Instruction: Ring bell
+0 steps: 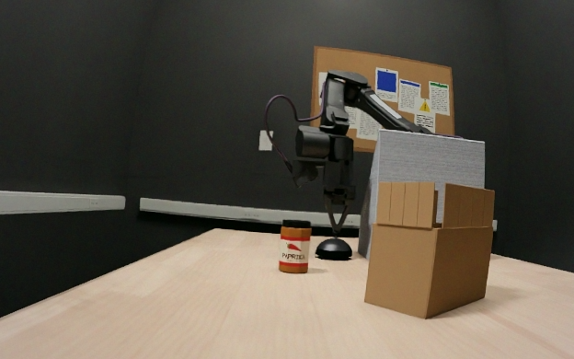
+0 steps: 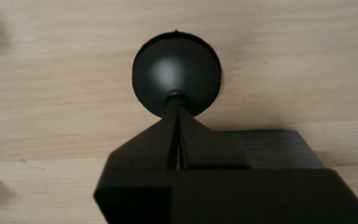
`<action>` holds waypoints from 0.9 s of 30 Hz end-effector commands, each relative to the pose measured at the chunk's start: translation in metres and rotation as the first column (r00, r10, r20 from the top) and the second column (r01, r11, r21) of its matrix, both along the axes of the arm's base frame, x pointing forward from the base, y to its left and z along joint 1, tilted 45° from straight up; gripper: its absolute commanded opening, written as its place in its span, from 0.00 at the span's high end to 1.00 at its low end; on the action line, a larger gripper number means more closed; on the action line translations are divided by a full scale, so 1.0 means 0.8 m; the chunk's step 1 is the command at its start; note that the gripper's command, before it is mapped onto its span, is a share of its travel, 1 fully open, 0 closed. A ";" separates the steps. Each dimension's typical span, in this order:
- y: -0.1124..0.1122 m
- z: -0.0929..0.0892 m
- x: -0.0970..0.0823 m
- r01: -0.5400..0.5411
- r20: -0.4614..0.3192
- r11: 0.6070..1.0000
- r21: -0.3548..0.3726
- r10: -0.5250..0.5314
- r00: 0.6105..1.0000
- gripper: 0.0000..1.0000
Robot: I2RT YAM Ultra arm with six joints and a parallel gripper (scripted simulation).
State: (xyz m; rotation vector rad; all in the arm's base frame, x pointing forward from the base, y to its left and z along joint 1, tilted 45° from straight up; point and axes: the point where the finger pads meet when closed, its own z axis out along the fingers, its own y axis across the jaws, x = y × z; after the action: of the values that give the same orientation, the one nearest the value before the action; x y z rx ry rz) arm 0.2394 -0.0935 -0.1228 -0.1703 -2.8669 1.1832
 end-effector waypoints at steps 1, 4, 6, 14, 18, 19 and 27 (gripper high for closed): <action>0.002 -0.005 -0.002 -0.024 -0.005 1.000 -0.014 0.024 1.000 1.00; 0.002 -0.005 -0.002 -0.024 -0.005 1.000 -0.014 0.024 1.000 1.00; 0.002 -0.005 -0.002 -0.024 -0.005 1.000 -0.014 0.024 1.000 1.00; 0.002 -0.005 -0.002 -0.024 -0.005 1.000 -0.014 0.024 1.000 1.00; 0.002 -0.005 -0.002 -0.024 -0.005 1.000 -0.014 0.024 1.000 1.00; 0.000 -0.005 -0.003 -0.023 -0.008 1.000 -0.014 0.022 1.000 1.00; -0.002 -0.006 -0.007 -0.018 -0.014 1.000 -0.015 0.018 1.000 1.00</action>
State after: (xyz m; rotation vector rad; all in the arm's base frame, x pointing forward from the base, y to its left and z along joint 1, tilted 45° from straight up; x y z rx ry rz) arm 0.2402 -0.0938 -0.1230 -0.1696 -2.8692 1.1829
